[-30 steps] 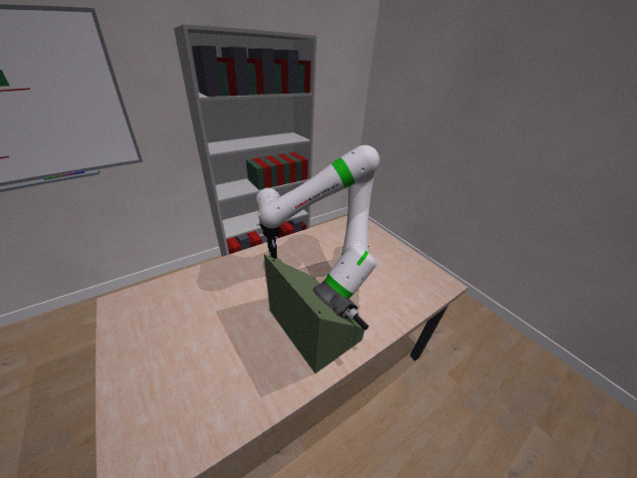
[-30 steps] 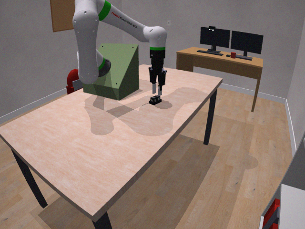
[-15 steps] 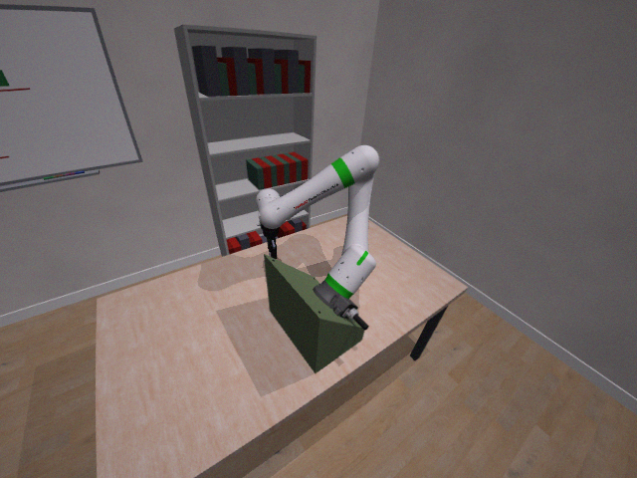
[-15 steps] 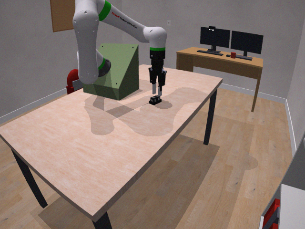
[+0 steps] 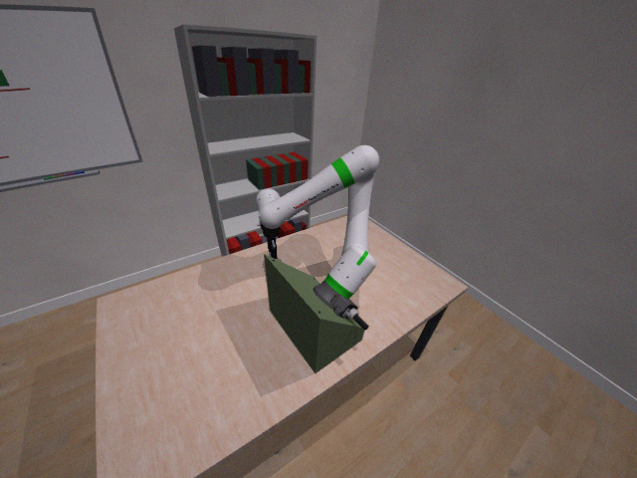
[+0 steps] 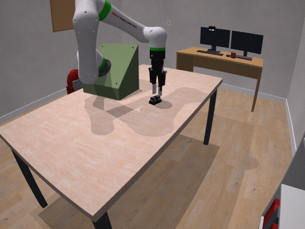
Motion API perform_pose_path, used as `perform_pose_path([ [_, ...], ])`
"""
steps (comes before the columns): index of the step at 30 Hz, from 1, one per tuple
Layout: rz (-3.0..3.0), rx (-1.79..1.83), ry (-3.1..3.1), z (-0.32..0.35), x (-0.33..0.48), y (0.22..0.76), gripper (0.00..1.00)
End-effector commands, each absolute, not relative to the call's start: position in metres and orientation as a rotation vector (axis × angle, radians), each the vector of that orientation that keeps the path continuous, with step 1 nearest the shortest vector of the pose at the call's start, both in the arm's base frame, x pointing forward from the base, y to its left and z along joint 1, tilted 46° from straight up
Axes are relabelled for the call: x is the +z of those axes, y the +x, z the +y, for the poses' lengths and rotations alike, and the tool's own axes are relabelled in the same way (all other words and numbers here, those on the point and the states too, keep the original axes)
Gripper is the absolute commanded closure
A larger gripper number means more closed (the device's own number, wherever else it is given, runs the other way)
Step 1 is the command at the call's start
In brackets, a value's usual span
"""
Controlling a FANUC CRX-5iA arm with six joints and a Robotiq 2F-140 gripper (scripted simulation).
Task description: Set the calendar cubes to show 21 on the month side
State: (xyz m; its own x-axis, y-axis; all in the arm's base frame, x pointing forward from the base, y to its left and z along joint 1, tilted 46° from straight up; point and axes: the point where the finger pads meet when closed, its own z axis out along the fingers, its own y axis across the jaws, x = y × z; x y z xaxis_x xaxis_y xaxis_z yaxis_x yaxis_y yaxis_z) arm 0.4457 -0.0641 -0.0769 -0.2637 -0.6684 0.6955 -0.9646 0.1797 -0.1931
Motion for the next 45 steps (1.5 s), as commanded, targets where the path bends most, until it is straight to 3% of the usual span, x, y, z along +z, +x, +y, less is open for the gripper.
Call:
perform_pose_path([
  [1, -2.004, 0.858, 1.532, -0.064, -0.077, 0.446, 0.72],
  [45, -2.004, 0.858, 1.532, -0.084, -0.096, 0.446, 0.72],
])
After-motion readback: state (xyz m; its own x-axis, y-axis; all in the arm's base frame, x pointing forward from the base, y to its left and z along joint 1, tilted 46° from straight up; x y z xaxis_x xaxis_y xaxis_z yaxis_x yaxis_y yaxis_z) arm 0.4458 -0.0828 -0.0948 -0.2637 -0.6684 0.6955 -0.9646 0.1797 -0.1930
